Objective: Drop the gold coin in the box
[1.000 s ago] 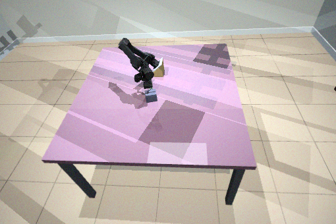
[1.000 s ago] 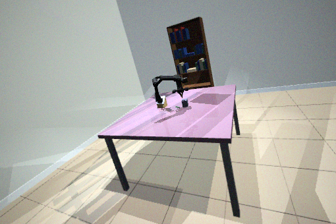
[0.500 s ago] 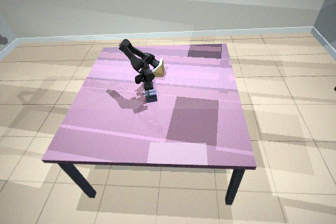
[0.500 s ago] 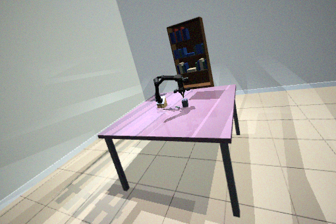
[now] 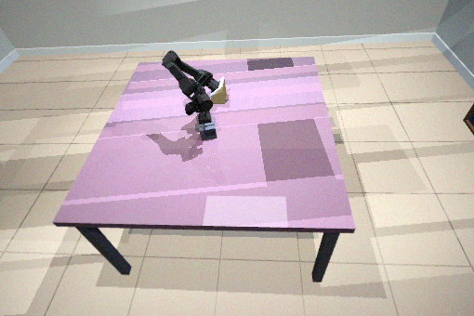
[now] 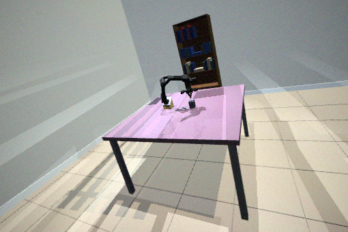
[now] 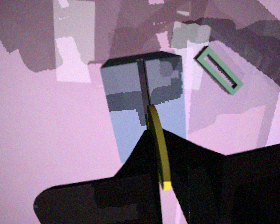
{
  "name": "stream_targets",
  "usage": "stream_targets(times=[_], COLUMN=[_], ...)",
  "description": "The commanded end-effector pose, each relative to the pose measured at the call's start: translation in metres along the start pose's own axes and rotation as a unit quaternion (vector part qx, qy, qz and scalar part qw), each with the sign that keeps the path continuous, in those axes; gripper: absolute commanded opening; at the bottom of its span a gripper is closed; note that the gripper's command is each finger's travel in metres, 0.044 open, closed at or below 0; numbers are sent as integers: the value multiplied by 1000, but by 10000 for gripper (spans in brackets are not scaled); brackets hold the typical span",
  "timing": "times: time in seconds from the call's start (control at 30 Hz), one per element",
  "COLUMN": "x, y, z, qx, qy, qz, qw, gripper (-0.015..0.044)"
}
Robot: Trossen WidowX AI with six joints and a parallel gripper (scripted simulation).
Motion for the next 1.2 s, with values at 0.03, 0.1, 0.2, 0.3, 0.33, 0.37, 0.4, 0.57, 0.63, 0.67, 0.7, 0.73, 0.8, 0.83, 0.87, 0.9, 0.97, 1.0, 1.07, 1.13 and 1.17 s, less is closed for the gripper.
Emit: stream_targets(times=[0.03,0.1,0.2,0.3,0.33,0.37,0.4,0.57,0.63,0.67,0.7,0.73,0.8,0.83,0.87,0.9,0.97,1.0,1.07,1.13,1.17], x=[0,-1,-1,-1,-1,-1,-1,-1,-1,-1,-1,-1,-1,-1,-1,-1,-1,-1,-1,-1,-1], y=[-3,-3,-2,-1,0,-1,-1,-1,-1,-2,-2,-3,-4,-5,-5,-6,-7,-7,-8,-9,-9], z=[0,0,1,2,2,1,1,0,0,0,0,0,0,1,1,1,1,1,2,2,2], qx=[-2,-2,-2,-2,-2,-1,-1,0,0,0,0,0,0,0,0,0,0,0,0,0,0], qy=[3,2,1,-1,-1,0,0,1,1,1,1,0,0,0,0,0,0,1,1,1,1], qz=[-2,-2,-2,-2,-2,-2,-2,-2,-2,-2,-2,-2,-2,-2,-2,-2,-2,-2,-2,-2,-2], qw=[1000,1000,1000,1000,1000,1000,1000,1000,1000,1000,1000,1000,1000,1000,1000,1000,1000,1000,1000,1000,1000], gripper=[0,0,0,0,0,4,0,0,0,0,0,0,0,0,0,0,0,0,0,0,0])
Point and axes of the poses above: the point midway between the two fingers, 35 mm back from their tips, its own y axis back along the fingers, its own x axis across the jaws, z = x × y, the point moved 5 cm from there along y, back along the fingers, and after that the axes turned 5 degrees about -y, right-handed, at the moved point
